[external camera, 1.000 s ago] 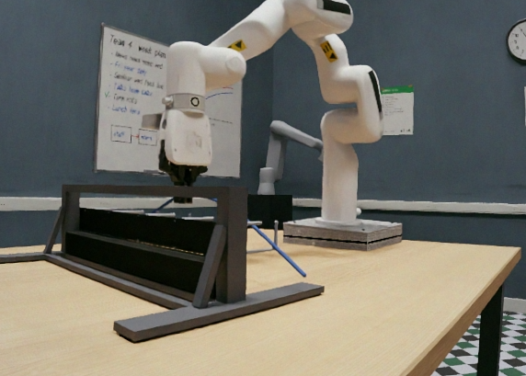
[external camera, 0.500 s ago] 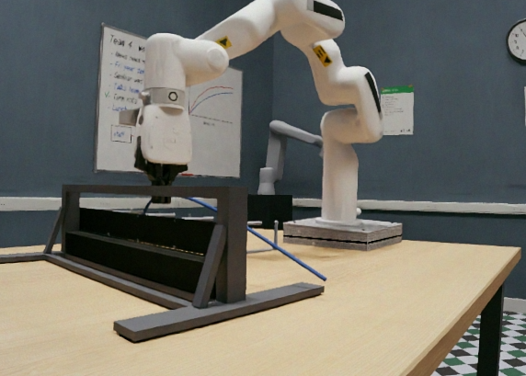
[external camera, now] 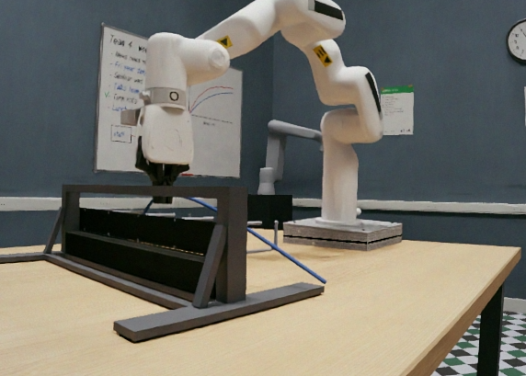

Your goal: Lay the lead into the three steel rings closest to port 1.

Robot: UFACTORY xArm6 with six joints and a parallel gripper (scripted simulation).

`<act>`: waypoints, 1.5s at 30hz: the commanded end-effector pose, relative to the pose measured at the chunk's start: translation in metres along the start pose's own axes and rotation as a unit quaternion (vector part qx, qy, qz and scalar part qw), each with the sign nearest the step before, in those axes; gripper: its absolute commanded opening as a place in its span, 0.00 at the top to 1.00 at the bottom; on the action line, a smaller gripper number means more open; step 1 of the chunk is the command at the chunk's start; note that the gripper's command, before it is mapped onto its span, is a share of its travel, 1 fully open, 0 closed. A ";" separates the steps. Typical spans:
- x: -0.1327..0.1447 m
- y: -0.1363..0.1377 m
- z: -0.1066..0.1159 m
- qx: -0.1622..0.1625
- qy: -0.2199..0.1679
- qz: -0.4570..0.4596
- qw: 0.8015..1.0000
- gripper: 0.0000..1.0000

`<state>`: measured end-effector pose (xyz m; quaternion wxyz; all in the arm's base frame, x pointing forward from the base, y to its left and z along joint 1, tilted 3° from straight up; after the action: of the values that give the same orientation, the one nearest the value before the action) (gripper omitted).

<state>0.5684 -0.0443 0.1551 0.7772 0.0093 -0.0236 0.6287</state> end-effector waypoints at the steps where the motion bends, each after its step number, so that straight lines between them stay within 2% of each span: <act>1: 0.005 0.003 0.002 -0.003 0.000 -0.002 1.000 1.00; 27: 0.005 0.003 0.002 -0.003 0.000 -0.002 1.000 1.00; 45: 0.005 0.003 -0.007 -0.003 0.000 -0.002 1.000 1.00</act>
<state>0.5656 -0.0386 0.1492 0.7784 0.0091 -0.0237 0.6272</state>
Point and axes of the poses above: the point where the finger pads meet when closed, its own z axis back along the fingers, its own y axis across the jaws, x = y × z, the point moved 6 cm from there along z, back along the fingers, and after that the axes turned 8 degrees about -z, right-handed, at the moved point
